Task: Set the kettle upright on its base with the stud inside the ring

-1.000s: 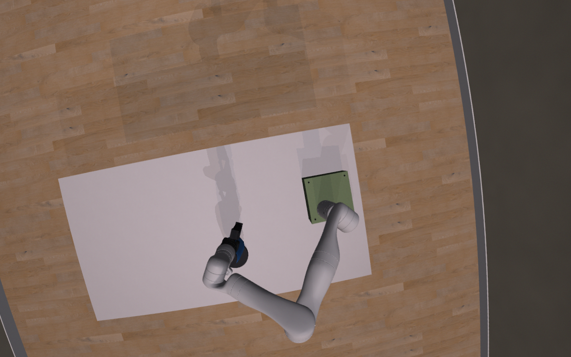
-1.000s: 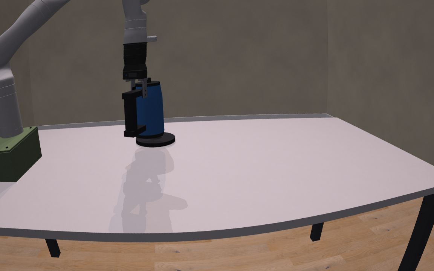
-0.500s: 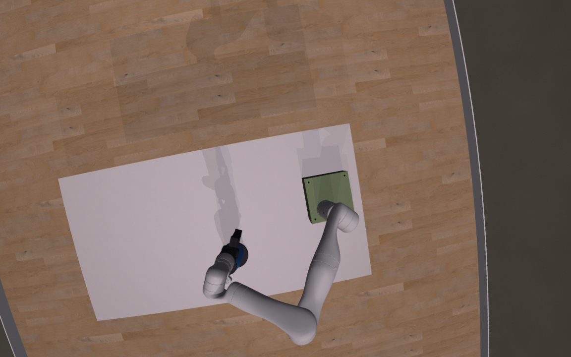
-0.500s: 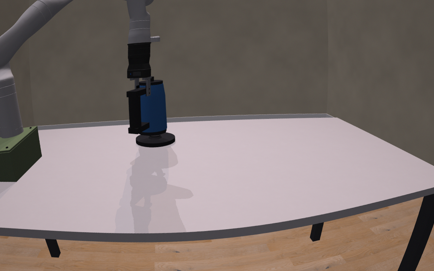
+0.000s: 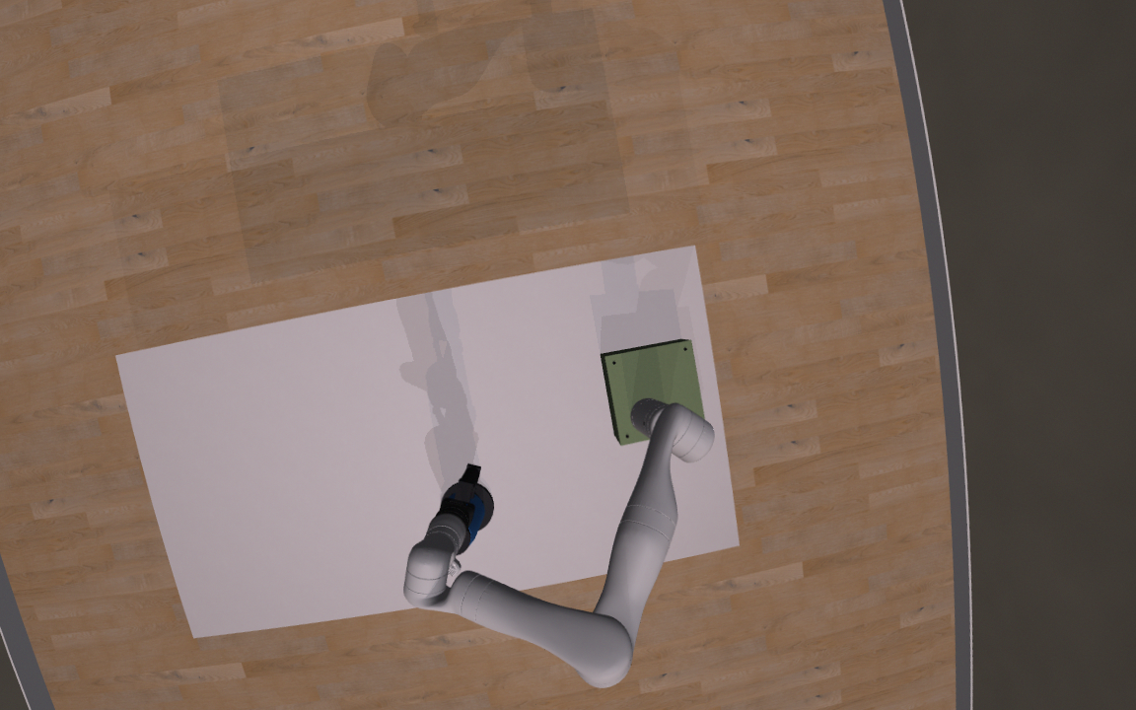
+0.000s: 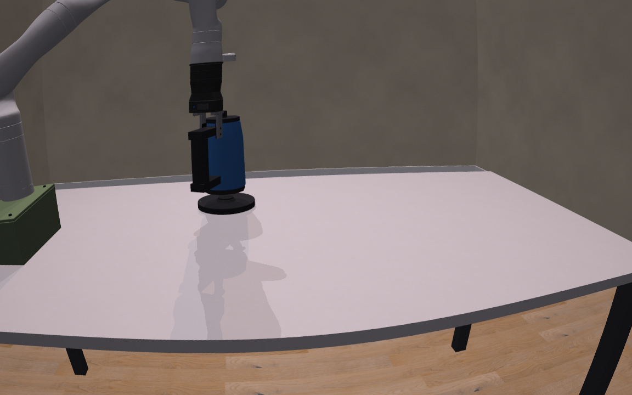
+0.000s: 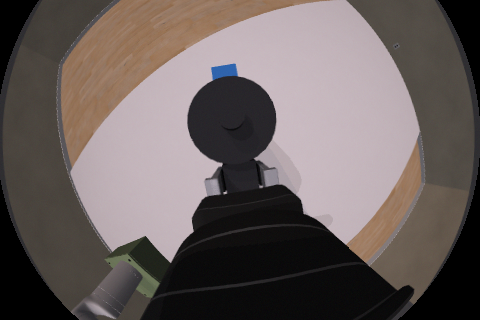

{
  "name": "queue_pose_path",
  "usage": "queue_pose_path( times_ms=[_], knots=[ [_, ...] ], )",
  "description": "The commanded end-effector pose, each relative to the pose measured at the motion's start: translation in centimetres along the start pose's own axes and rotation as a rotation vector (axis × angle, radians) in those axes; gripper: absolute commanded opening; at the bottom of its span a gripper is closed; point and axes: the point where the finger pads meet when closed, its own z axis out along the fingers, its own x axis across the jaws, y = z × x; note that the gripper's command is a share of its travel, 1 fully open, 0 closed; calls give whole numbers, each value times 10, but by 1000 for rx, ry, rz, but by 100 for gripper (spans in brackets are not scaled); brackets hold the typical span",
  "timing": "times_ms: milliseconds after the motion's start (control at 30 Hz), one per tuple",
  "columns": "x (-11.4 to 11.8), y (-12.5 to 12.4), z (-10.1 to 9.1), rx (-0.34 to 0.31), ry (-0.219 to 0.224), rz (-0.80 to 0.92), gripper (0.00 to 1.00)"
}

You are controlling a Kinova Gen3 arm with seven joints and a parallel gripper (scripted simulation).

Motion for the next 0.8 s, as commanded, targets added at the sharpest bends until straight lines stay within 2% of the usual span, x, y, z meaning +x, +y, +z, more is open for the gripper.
queue_pose_path(
  times_ms=[0, 767],
  knots=[
    [0, -2, -1, 0, 2, -3, 0],
    [-1, -10, -1, 0, 2, -4, 0]
  ],
)
